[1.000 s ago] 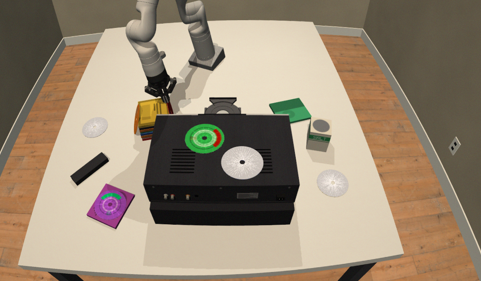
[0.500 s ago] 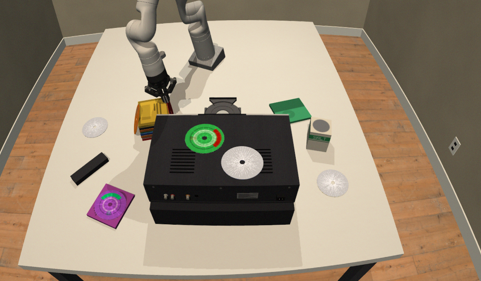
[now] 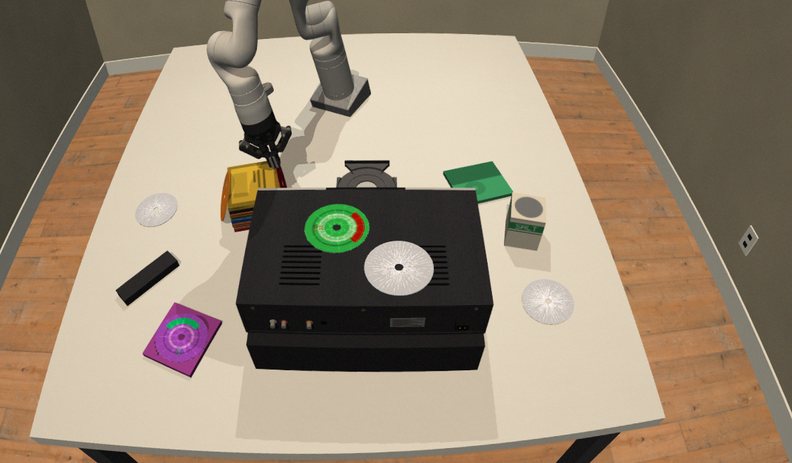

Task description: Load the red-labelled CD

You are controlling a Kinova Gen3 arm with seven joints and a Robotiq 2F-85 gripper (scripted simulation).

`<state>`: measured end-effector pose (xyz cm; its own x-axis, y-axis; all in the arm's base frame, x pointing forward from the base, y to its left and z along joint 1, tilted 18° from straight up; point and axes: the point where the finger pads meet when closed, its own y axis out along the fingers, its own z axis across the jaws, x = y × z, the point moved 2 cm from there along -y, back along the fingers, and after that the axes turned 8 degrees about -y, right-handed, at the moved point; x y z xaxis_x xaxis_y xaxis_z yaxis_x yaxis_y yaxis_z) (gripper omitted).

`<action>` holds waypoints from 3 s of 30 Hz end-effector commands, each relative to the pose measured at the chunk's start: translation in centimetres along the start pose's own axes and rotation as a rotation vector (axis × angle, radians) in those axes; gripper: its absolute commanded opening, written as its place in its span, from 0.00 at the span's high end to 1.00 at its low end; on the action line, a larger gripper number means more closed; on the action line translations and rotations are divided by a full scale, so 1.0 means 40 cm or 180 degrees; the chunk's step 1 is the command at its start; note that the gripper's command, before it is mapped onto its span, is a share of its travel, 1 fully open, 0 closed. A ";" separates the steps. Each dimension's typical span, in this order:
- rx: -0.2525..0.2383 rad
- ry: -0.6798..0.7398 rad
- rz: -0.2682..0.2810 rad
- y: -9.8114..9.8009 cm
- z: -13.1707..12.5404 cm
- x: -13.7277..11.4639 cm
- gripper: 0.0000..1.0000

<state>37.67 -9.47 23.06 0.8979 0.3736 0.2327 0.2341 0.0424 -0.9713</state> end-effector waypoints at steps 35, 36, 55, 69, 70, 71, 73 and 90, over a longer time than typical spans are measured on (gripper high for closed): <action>-0.0005 0.0008 0.0000 -0.137 0.022 0.003 0.89; -0.0005 0.0008 0.0000 -0.143 0.023 0.003 0.89; -0.0008 0.0010 0.0001 -0.245 0.040 0.005 0.89; 0.0012 -0.0015 -0.0015 -0.312 0.057 0.009 0.89; 0.0002 0.0004 -0.0008 -0.317 0.056 0.008 0.89; -0.0003 0.0017 -0.0004 -0.322 0.055 0.007 0.89; 0.0005 0.0004 -0.0010 -0.331 0.059 0.009 0.89; 0.0011 -0.0006 -0.0009 -0.387 0.070 0.011 0.89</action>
<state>33.50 -7.49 37.55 0.8979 0.3729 0.2337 0.2328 0.0482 -0.9713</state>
